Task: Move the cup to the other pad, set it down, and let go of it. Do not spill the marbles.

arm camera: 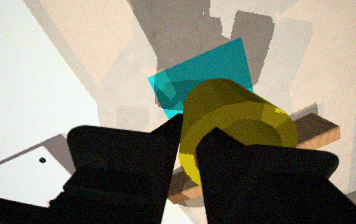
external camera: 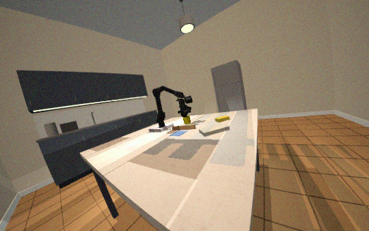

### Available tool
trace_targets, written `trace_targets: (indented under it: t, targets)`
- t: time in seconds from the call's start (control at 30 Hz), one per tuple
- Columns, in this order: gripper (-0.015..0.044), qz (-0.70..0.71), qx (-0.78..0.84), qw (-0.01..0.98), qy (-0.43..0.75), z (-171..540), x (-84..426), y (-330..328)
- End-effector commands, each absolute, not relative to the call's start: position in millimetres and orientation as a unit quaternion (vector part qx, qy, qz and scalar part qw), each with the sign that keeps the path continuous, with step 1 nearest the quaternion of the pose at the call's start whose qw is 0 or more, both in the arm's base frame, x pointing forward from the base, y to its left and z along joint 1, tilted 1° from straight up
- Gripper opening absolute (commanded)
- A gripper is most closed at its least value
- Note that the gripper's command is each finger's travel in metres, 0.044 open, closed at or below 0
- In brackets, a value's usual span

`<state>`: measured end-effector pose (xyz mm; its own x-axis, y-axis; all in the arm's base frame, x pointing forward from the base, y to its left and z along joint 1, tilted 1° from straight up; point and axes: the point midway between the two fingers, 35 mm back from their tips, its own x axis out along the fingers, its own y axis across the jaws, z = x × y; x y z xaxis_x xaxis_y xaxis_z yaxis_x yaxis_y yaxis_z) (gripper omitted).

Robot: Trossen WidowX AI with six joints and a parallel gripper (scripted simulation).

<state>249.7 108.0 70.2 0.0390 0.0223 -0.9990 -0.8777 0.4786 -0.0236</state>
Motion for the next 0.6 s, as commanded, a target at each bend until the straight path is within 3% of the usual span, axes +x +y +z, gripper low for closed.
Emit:
trace_targets:
  t: [0.0,0.57]
  targets:
    - [0.0000,0.359,-0.361,0.621,0.596,63,248,107]
    - [0.0000,0.361,-0.361,0.623,0.593,52,248,109]
